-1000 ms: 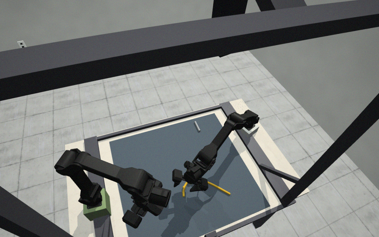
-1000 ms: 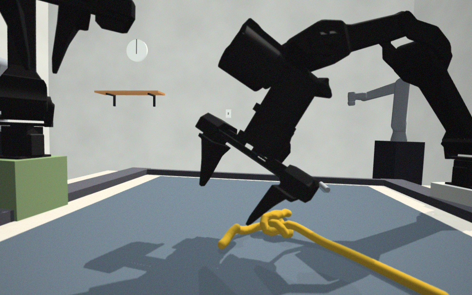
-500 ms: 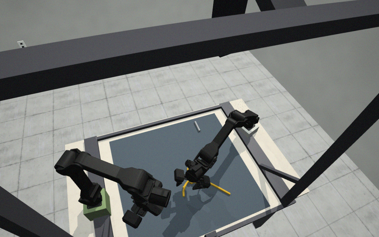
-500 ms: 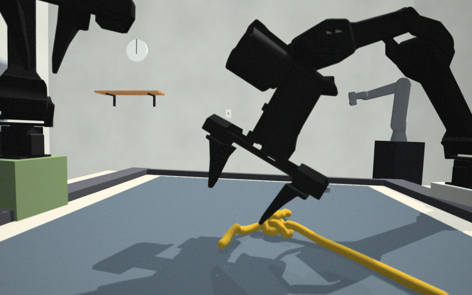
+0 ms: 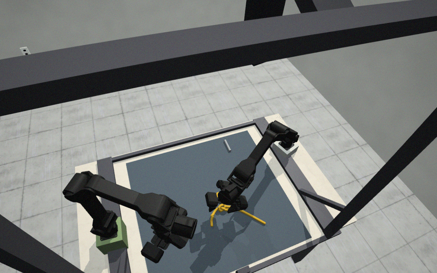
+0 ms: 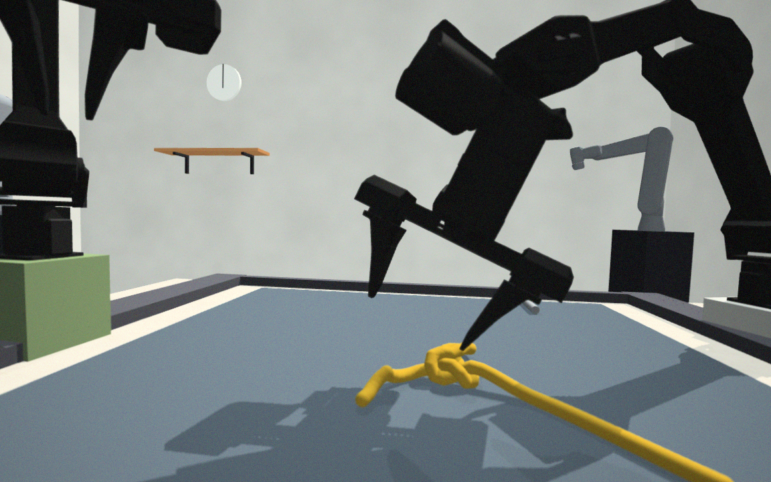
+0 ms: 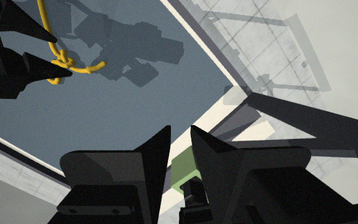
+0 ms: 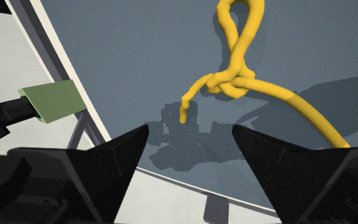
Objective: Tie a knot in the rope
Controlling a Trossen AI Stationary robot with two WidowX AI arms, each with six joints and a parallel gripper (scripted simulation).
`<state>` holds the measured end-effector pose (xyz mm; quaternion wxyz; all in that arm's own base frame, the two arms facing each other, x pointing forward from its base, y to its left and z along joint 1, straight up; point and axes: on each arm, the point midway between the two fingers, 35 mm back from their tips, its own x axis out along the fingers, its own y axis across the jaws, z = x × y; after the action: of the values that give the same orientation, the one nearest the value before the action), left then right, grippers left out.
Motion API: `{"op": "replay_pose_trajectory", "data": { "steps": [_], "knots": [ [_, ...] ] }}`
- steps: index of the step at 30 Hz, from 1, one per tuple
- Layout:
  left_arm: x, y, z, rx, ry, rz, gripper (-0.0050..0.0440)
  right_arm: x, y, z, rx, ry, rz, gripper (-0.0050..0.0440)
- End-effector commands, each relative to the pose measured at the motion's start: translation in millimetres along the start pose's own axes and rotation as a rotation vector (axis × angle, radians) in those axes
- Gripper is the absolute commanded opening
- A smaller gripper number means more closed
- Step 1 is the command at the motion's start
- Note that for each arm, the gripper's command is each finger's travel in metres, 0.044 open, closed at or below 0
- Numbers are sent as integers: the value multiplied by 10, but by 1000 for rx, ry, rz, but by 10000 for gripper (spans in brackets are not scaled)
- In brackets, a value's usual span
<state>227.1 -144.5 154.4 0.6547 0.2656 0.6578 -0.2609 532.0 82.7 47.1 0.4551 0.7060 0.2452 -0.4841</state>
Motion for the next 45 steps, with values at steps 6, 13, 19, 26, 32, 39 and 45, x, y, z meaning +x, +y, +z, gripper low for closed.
{"op": "replay_pose_trajectory", "data": {
  "steps": [6, 13, 19, 26, 32, 39, 45],
  "knots": [
    [-46, 5, 1, -3, -16, 7, 100, -343, -70, 46, -89, 33, -16, 440],
    [-46, 5, 1, -3, -16, 7, 100, -436, -171, 97, -148, 37, -44, 440],
    [-46, 5, 1, -3, -16, 7, 100, -504, -244, 133, -190, 40, -65, 440],
    [-46, 5, 1, -3, -16, 7, 100, -637, -387, 205, -273, 46, -105, 440],
    [-46, 5, 1, -3, -16, 7, 100, -708, -463, 243, -318, 49, -127, 440],
    [-46, 5, 1, -3, -16, 7, 100, -832, -596, 310, -395, 54, -164, 440],
    [-46, 5, 1, -3, -16, 7, 100, -934, -705, 365, -459, 58, -195, 440]
  ]
}}
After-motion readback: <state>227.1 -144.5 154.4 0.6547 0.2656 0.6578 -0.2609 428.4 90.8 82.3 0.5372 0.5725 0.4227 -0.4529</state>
